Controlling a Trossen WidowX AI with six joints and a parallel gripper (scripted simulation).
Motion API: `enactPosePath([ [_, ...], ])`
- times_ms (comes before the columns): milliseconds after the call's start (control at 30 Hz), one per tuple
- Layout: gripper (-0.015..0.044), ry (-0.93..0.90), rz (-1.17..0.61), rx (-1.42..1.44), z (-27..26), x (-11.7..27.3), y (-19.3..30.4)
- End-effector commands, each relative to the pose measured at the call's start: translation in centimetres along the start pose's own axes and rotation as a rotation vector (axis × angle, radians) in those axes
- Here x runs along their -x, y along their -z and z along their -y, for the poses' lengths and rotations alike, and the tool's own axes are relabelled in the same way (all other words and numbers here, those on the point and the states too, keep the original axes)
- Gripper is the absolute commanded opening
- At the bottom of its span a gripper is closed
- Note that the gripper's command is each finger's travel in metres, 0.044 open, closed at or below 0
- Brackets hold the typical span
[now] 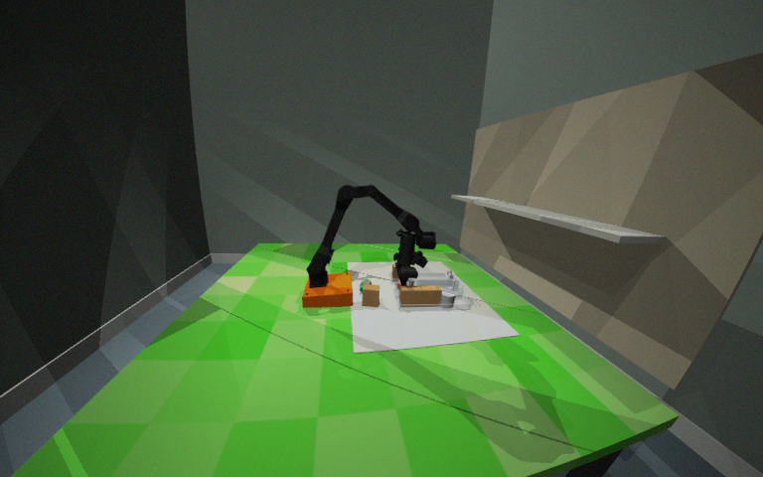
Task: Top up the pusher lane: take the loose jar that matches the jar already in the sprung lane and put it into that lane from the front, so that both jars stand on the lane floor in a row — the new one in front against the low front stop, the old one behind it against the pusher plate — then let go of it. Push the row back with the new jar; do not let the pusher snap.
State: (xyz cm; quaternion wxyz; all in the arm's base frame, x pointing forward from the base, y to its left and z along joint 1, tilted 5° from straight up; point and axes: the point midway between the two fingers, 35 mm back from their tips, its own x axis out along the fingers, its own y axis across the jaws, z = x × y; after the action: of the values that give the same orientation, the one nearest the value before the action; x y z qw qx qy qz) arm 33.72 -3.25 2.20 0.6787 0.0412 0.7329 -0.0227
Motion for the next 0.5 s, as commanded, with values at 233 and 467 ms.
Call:
enactPosePath([
  [233,0.0,0.004,0.032,0.002,0.06,-0.34,-0.72],
  [467,0.0,0.004,0.032,0.002,0.06,-0.59,-0.69],
])
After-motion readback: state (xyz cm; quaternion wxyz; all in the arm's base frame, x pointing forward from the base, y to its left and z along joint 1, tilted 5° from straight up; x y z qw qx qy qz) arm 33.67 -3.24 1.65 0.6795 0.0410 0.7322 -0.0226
